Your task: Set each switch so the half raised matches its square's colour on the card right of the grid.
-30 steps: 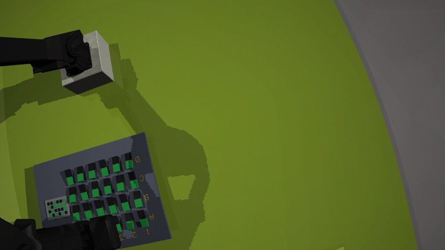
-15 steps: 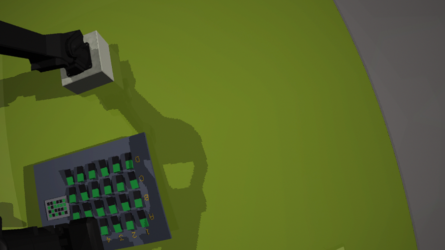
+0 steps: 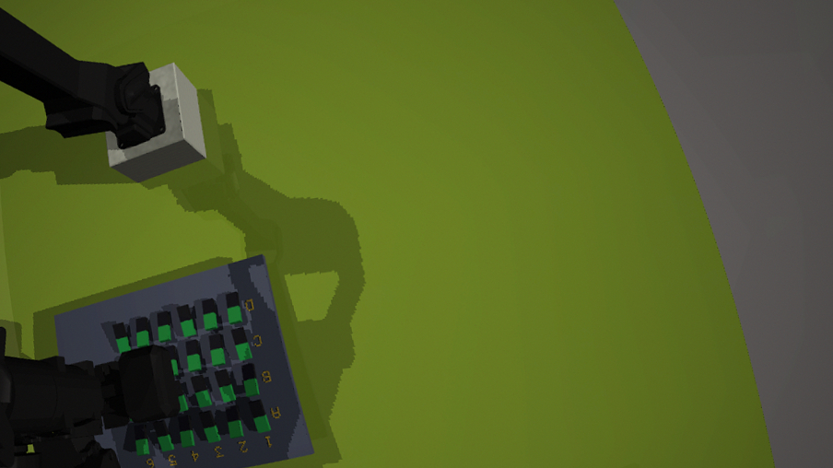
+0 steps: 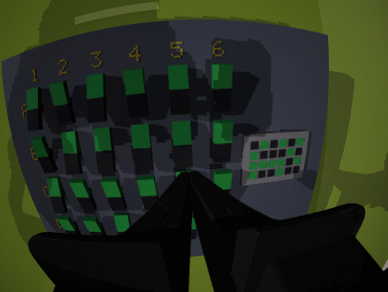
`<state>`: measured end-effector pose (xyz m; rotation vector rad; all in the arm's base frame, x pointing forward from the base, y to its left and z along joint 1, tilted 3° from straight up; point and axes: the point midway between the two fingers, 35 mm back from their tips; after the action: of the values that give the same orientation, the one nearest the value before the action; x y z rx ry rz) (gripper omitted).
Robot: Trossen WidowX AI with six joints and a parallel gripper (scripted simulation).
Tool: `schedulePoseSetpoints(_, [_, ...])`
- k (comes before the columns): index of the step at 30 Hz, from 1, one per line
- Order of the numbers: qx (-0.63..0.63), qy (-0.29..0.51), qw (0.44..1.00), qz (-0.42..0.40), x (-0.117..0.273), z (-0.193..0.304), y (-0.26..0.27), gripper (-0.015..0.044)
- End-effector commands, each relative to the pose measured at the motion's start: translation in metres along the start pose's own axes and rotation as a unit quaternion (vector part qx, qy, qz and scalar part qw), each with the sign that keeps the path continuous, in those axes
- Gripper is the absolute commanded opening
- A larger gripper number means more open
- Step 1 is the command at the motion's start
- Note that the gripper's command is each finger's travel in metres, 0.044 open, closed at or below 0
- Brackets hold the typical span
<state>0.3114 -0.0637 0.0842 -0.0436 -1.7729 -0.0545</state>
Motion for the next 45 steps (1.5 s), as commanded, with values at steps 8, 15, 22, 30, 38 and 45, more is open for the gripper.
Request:
schedulePoseSetpoints(8, [0.001,0.003,1.000,-0.003,-0.028,0.007,0.001,0.0000])
schedulePoseSetpoints(15, [0.001,0.003,1.000,-0.003,-0.033,0.007,0.001,0.0000])
schedulePoseSetpoints(22, [0.001,0.003,1.000,-0.003,-0.042,0.008,0.001,0.0000])
schedulePoseSetpoints(30, [0.001,0.003,1.000,-0.003,-0.042,0.008,0.001,0.0000])
schedulePoseSetpoints(38, [0.001,0.003,1.000,-0.003,-0.042,0.008,0.001,0.0000])
schedulePoseSetpoints(45, [0.001,0.003,1.000,-0.003,-0.042,0.008,0.001,0.0000])
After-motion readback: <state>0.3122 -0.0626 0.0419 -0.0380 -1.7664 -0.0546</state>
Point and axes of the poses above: the point midway between the two fingers, 35 mm back from their tips, its own x axis back along the fingers, its own y axis across the jaws, z = x × y, and after that the axes turned 2 degrees about -x, right-handed
